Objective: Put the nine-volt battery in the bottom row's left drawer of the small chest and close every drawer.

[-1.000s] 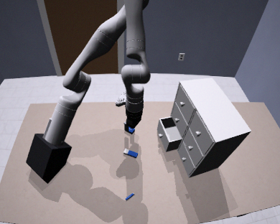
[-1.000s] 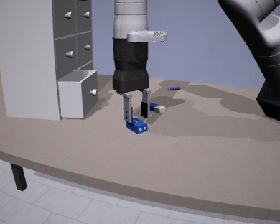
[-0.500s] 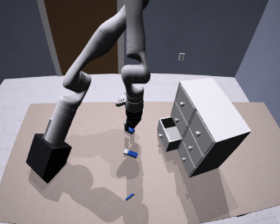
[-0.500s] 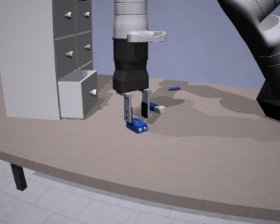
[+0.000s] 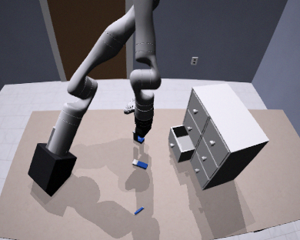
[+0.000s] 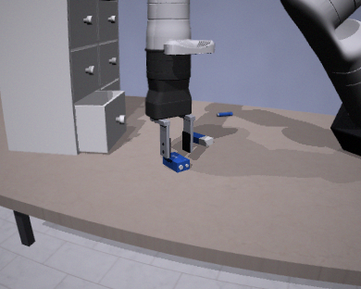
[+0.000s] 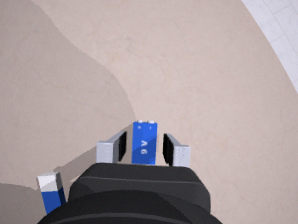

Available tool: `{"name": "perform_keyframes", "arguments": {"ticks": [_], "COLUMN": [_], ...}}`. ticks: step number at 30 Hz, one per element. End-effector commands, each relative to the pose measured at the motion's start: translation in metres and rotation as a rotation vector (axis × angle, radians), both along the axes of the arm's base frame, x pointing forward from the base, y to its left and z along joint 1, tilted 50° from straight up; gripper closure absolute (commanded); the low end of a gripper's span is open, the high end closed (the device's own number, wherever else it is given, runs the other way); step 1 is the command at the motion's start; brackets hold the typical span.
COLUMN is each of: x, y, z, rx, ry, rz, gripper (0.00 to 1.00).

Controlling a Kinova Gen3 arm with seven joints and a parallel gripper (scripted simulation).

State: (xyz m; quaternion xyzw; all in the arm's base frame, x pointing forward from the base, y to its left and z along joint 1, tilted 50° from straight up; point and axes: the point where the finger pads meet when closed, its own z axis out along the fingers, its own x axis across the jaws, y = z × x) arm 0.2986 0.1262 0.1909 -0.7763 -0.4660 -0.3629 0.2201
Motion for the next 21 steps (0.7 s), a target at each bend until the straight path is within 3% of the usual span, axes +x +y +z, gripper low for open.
{"name": "perform_keyframes", "arguments": {"ticks": [1,21], "x": [0.0007,0.0039], "y": [-0.0021,-0.0038], "z": [-0.0016,-0.0014], "rx": [-0.005,-0.006], "ry": [-0.003,-0.007], "rz": [-0.002,-0.002], "gripper": [0.19,0.19]}}
